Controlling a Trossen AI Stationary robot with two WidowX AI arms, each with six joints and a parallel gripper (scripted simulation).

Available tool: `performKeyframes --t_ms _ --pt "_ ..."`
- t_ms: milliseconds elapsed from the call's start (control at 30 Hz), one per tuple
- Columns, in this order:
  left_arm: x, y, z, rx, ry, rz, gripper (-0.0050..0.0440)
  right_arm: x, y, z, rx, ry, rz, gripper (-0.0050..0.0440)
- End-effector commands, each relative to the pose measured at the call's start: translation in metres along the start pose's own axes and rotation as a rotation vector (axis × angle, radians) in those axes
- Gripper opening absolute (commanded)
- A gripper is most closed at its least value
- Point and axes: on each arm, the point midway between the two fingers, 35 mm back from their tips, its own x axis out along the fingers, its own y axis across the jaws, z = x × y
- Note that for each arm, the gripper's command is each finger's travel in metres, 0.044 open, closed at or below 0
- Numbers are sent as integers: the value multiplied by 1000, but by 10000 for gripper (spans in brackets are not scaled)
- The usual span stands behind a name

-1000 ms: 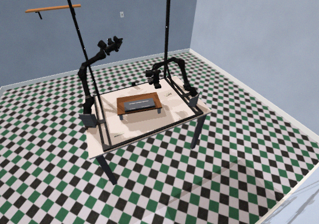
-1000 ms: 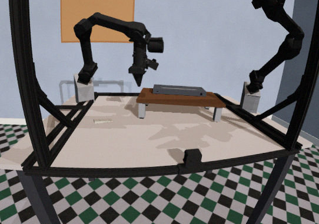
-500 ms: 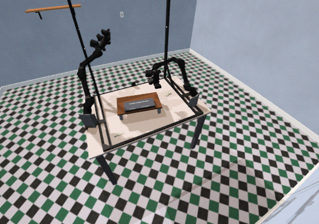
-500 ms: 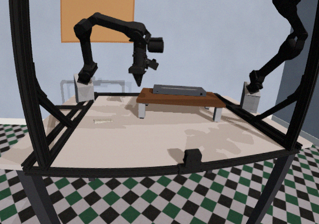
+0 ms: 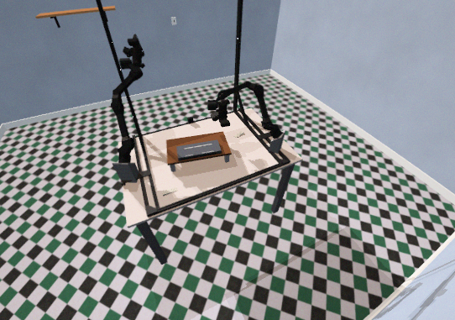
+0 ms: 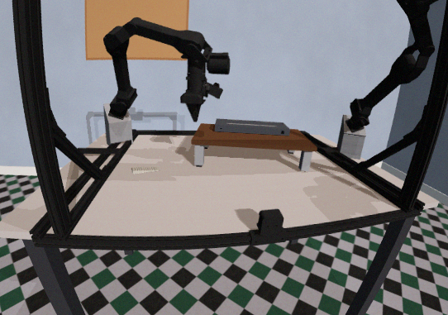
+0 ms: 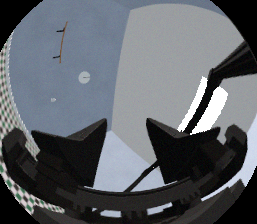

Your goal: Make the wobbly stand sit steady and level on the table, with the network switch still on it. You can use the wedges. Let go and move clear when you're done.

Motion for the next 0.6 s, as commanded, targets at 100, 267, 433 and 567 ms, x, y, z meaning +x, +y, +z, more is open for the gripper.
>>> performKeyframes --t_ms 100,267,433,567 --pt "0 0 0 0 0 0 0 0 -4 0 -182 0 21 241" --pt "0 0 0 0 0 0 0 3 -11 3 -487 -11 54 241" --pt "0 0 0 0 0 0 0 5 -14 6 -669 -18 76 241" --pt "0 0 0 0 0 0 0 5 -14 6 -669 -18 76 241"
